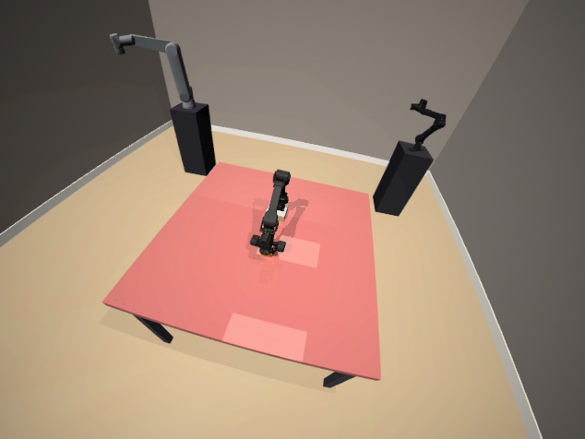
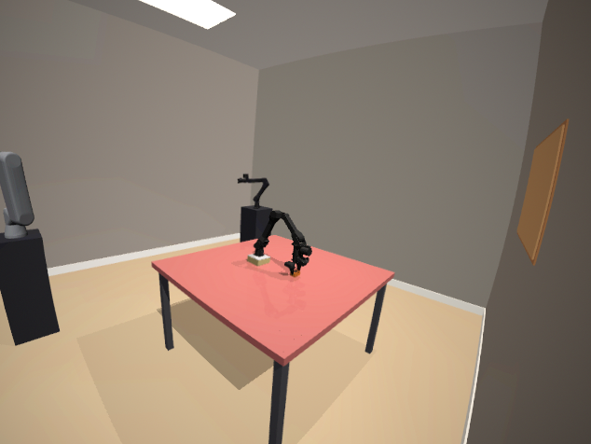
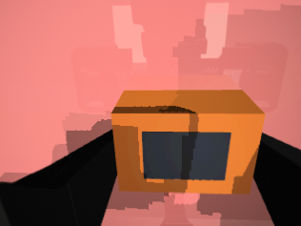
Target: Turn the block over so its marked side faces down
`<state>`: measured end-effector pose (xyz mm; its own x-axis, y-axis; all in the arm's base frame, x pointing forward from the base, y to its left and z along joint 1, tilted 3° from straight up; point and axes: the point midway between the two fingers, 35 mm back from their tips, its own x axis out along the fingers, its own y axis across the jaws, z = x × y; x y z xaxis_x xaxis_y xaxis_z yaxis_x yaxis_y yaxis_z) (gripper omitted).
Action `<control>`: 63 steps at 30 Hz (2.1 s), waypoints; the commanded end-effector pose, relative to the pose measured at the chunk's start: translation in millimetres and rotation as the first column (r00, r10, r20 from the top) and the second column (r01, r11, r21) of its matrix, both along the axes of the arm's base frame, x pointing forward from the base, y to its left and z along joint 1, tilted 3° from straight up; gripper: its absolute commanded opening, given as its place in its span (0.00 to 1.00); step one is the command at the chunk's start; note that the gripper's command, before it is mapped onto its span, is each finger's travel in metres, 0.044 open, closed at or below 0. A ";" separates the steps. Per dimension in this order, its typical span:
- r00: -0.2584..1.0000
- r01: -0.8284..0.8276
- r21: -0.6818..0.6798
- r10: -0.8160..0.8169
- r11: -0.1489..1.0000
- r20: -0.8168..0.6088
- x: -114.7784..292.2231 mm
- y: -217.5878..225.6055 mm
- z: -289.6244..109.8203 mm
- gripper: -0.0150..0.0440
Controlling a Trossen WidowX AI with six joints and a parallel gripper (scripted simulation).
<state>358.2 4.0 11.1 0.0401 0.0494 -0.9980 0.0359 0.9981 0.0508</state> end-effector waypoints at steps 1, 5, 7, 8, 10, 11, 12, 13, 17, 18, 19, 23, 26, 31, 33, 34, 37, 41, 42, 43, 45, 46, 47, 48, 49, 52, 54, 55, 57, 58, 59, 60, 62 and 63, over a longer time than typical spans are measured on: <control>1.000 0.002 -0.002 -0.002 1.000 -0.002 -0.6 -0.3 -0.9 0.57; 1.000 0.002 -0.002 -0.002 1.000 -0.002 -0.6 -0.3 -0.9 0.53; 1.000 0.002 -0.002 -0.002 1.000 -0.002 -0.6 -0.3 -0.9 0.51; 1.000 0.002 -0.002 -0.002 1.000 -0.002 -0.6 -0.3 -0.9 0.50; 1.000 0.002 -0.002 -0.002 1.000 -0.002 -0.5 -0.5 4.0 0.41; 1.000 0.002 -0.002 -0.002 1.000 -0.002 -0.6 -0.8 10.1 0.36; 1.000 0.002 -0.003 -0.002 1.000 -0.002 -0.8 -1.2 18.0 0.32; 1.000 0.002 -0.003 -0.002 1.000 -0.002 -1.2 -1.5 24.2 0.27; 1.000 0.002 -0.003 -0.002 1.000 -0.002 -1.6 -1.7 29.2 0.25; 1.000 0.002 -0.003 -0.002 1.000 -0.002 -1.6 -1.7 29.2 0.25; 1.000 0.002 -0.003 -0.002 1.000 -0.002 -1.6 -1.7 29.2 0.25; 0.999 0.004 -0.005 -0.004 1.000 0.037 -0.6 -1.7 27.1 0.25; 0.996 0.006 -0.007 -0.005 1.000 0.085 0.3 -1.6 24.9 0.25; 0.987 0.010 -0.011 -0.008 1.000 0.163 1.2 -1.6 22.1 0.25; 0.981 0.012 -0.012 -0.009 1.000 0.194 1.3 -1.5 21.2 0.25; 0.978 0.013 -0.012 -0.010 1.000 0.210 1.3 -1.5 20.9 0.25; 0.967 0.015 -0.014 -0.011 1.000 0.256 1.2 -1.5 19.9 0.25; 0.949 0.019 -0.015 -0.014 1.000 0.316 0.6 -1.4 19.2 0.25; 0.943 0.020 -0.015 -0.014 1.000 0.331 0.3 -1.4 19.2 0.25; 0.938 0.021 -0.015 -0.015 1.000 0.346 0.0 -1.4 19.1 0.25; 0.927 0.023 -0.015 -0.016 1.000 0.375 -0.7 -1.3 19.1 0.25; 0.921 0.024 -0.015 -0.016 1.000 0.390 -1.1 -1.3 19.2 0.25; 0.914 0.025 -0.015 -0.017 1.000 0.404 -1.6 -1.3 19.3 0.25; 0.908 0.027 -0.015 -0.018 1.000 0.419 -2.1 -1.3 19.4 0.25; 0.901 0.028 -0.015 -0.018 1.000 0.433 -2.6 -1.2 19.6 0.25; 0.880 0.031 -0.015 -0.020 0.999 0.475 -4.5 -1.2 20.2 0.25; 0.864 0.033 -0.014 -0.021 0.999 0.503 -5.9 -1.2 20.9 0.25; 0.858 0.034 -0.014 -0.022 0.999 0.514 -6.6 -1.2 21.2 0.25; 0.852 0.034 -0.014 -0.022 0.999 0.523 -7.1 -1.1 21.4 0.25; 0.852 0.034 -0.014 -0.022 0.999 0.523 -7.1 -1.1 21.4 0.25; 0.852 0.034 -0.014 -0.022 0.999 0.523 -7.1 -1.1 21.4 0.25; 0.851 0.035 -0.014 -0.022 0.999 0.525 -6.8 -1.1 21.0 0.25; 0.841 0.035 -0.015 -0.022 0.999 0.541 -4.3 -1.1 17.6 0.25; 0.833 0.036 -0.015 -0.022 0.999 0.552 -2.5 -1.0 15.2 0.25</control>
<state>354.3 3.4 31.1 0.5655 0.0216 -0.8245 0.0321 0.9983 0.0481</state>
